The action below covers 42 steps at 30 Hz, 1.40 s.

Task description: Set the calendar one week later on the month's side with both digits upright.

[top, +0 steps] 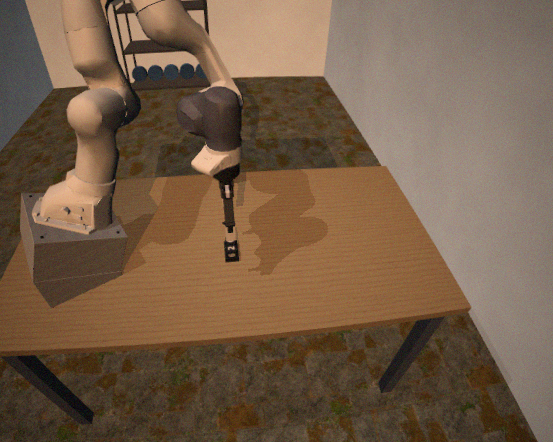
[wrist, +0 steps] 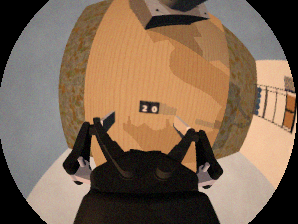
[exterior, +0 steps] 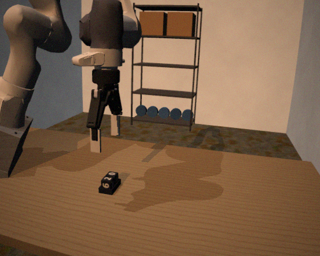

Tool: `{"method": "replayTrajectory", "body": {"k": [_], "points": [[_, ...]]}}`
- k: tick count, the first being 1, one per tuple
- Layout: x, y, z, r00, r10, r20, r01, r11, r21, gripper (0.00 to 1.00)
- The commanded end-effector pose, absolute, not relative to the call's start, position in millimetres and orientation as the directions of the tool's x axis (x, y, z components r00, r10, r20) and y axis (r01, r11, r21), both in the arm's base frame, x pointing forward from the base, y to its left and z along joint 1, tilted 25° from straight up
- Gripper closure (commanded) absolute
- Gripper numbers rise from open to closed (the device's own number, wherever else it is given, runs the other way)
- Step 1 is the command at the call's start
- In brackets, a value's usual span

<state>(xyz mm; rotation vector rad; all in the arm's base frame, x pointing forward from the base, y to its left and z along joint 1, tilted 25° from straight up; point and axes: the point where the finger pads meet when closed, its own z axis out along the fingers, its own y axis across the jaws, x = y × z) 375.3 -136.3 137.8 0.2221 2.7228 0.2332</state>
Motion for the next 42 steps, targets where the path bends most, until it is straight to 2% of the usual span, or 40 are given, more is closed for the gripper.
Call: {"method": "replayTrajectory", "body": {"k": [1,5,8,15,42], "points": [[375.9,-136.2,138.5,-0.906,0.195,-0.375,0.129,0.972,0.195,0.0],[376.1,-136.3,138.2,-0.904,0.213,-0.372,0.145,0.969,0.201,0.0],[377.5,-136.5,135.4,-0.866,0.374,-0.332,0.297,0.919,0.26,0.0],[378.7,-136.6,132.9,-0.816,0.498,-0.293,0.414,0.858,0.303,0.0],[382.7,-136.1,124.1,-0.537,0.835,-0.123,0.741,0.536,0.403,0.0]]}}
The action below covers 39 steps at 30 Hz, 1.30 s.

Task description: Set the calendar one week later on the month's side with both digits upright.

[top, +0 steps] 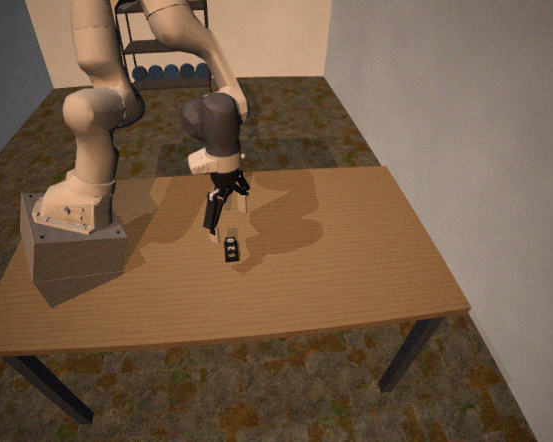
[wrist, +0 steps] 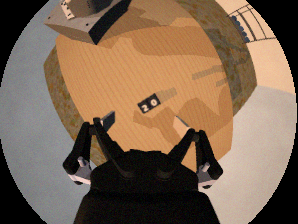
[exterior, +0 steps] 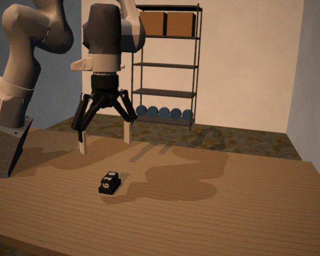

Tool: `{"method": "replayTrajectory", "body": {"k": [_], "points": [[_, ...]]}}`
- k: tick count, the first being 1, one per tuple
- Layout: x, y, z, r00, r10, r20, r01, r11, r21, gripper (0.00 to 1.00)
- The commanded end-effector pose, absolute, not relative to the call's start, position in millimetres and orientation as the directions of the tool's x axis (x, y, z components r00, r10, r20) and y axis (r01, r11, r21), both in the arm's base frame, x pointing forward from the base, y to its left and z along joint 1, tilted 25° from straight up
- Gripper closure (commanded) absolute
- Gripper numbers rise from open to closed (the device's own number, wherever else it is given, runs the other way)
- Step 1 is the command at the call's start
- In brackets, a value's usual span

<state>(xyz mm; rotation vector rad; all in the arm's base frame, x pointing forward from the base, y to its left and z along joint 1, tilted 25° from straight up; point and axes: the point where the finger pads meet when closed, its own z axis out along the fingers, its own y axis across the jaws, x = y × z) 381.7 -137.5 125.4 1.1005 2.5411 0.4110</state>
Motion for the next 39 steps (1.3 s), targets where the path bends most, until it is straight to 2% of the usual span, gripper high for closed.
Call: {"method": "replayTrajectory", "body": {"k": [1,20,39], "points": [[382.8,-136.0,123.8,-0.525,0.843,-0.117,0.75,0.523,0.405,0.0],[385.3,-135.0,117.2,-0.258,0.966,0.019,0.878,0.226,0.422,0.0],[387.6,-133.4,110.6,0.019,0.989,0.148,0.915,-0.077,0.396,0.0]]}}
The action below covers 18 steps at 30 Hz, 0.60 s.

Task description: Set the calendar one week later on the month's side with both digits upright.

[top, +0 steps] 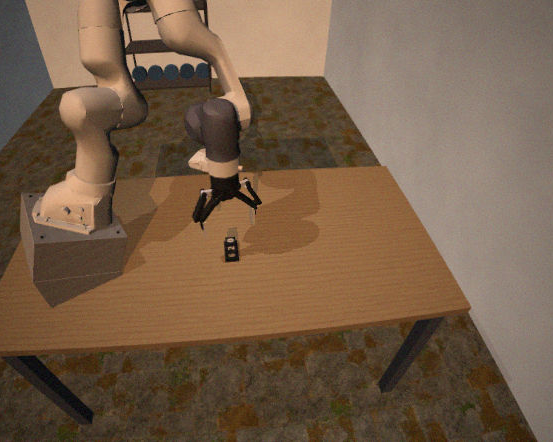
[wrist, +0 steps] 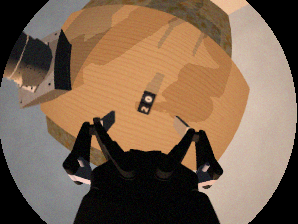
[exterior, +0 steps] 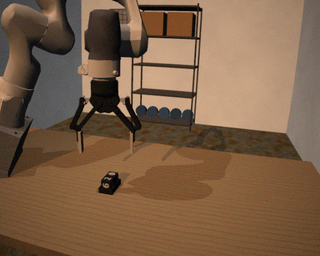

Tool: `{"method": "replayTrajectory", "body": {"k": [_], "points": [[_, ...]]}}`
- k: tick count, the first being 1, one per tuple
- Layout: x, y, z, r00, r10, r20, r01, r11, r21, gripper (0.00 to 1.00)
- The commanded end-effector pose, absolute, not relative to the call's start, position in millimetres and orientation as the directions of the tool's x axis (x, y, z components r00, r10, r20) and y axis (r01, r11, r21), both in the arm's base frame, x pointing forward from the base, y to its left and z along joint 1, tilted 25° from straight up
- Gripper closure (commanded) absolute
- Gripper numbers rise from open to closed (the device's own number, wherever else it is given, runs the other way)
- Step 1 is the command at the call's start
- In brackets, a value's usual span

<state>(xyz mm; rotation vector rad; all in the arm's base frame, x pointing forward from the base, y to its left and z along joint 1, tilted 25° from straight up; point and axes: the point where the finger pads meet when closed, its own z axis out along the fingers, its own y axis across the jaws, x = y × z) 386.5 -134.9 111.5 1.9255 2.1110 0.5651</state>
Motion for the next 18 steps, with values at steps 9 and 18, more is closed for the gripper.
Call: {"method": "replayTrajectory", "body": {"k": [9,18], "points": [[388.4,-132.7,108.1,0.126,0.973,0.194,0.906,-0.192,0.376,0.0],[388.4,-132.7,108.0,0.128,0.972,0.195,0.906,-0.195,0.376,0.71]]}}
